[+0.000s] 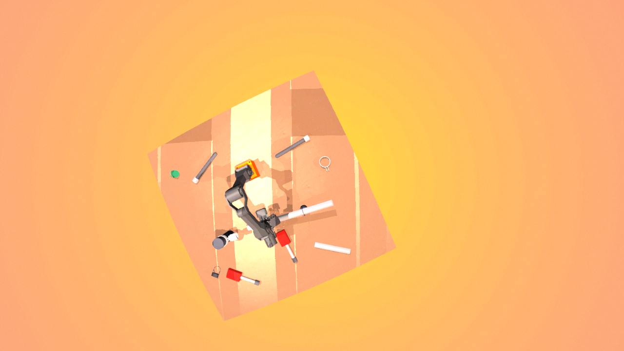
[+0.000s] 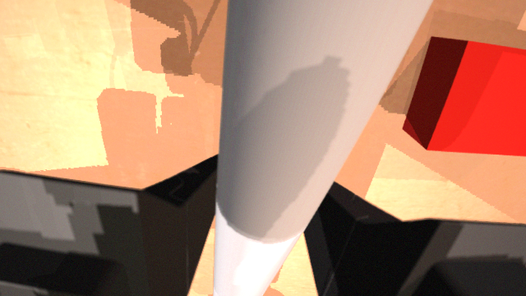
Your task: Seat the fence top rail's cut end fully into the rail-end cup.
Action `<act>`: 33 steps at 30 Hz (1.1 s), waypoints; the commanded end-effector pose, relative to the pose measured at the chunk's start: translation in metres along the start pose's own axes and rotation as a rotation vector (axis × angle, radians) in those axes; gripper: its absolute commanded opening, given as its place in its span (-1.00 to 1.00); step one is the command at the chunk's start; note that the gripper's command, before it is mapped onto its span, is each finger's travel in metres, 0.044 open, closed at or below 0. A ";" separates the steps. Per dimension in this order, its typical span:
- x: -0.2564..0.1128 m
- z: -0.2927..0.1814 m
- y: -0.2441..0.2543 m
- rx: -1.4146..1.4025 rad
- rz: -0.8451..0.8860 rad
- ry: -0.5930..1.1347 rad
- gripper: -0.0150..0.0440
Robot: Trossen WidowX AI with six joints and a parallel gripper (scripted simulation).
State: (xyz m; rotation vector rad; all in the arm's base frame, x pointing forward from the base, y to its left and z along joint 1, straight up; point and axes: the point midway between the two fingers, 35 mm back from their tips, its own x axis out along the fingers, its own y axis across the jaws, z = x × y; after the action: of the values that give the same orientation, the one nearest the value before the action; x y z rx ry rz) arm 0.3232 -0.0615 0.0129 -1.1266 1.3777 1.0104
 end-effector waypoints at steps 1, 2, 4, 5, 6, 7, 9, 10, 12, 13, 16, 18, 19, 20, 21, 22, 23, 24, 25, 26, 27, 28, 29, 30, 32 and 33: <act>-0.028 -0.015 -0.007 0.000 -0.028 0.103 -0.49; -0.035 -0.019 -0.006 0.000 -0.029 0.132 -0.49; -0.048 -0.027 -0.006 -0.002 -0.030 0.190 -0.49; -0.054 -0.030 -0.006 -0.003 -0.030 0.213 -0.49; -0.058 -0.032 -0.005 -0.003 -0.030 0.227 -0.49; -0.059 -0.033 -0.005 -0.003 -0.030 0.232 -0.49; -0.059 -0.033 -0.005 -0.003 -0.030 0.232 -0.49; -0.059 -0.033 -0.005 -0.003 -0.030 0.232 -0.49; -0.059 -0.033 -0.005 -0.003 -0.030 0.232 -0.49; -0.059 -0.033 -0.005 -0.003 -0.030 0.232 -0.49; -0.059 -0.033 -0.005 -0.003 -0.030 0.232 -0.49; -0.056 -0.031 -0.004 -0.006 -0.024 0.222 -0.49; -0.055 -0.030 -0.003 -0.007 -0.020 0.217 -0.49; -0.053 -0.029 -0.002 -0.008 -0.017 0.212 -0.49; -0.053 -0.029 -0.002 -0.008 -0.017 0.212 -0.49; -0.053 -0.029 -0.002 -0.008 -0.017 0.212 -0.49; -0.053 -0.029 -0.002 -0.008 -0.017 0.212 -0.49; -0.053 -0.029 -0.002 -0.008 -0.017 0.212 -0.49; -0.053 -0.029 -0.002 -0.008 -0.017 0.212 -0.49; -0.053 -0.029 -0.002 -0.008 -0.017 0.212 -0.49; -0.053 -0.029 -0.003 -0.008 -0.017 0.212 -0.49; -0.054 -0.030 -0.003 -0.008 -0.017 0.212 -0.49; -0.054 -0.030 -0.003 -0.008 -0.017 0.212 -0.49; -0.055 -0.030 -0.003 -0.008 -0.017 0.212 -0.49; -0.056 -0.031 -0.004 -0.008 -0.017 0.212 -0.49; -0.056 -0.031 -0.004 -0.008 -0.017 0.212 -0.49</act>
State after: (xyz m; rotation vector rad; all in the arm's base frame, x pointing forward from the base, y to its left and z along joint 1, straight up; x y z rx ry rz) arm 0.3200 -0.0853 0.0680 -1.2724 1.5314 0.9088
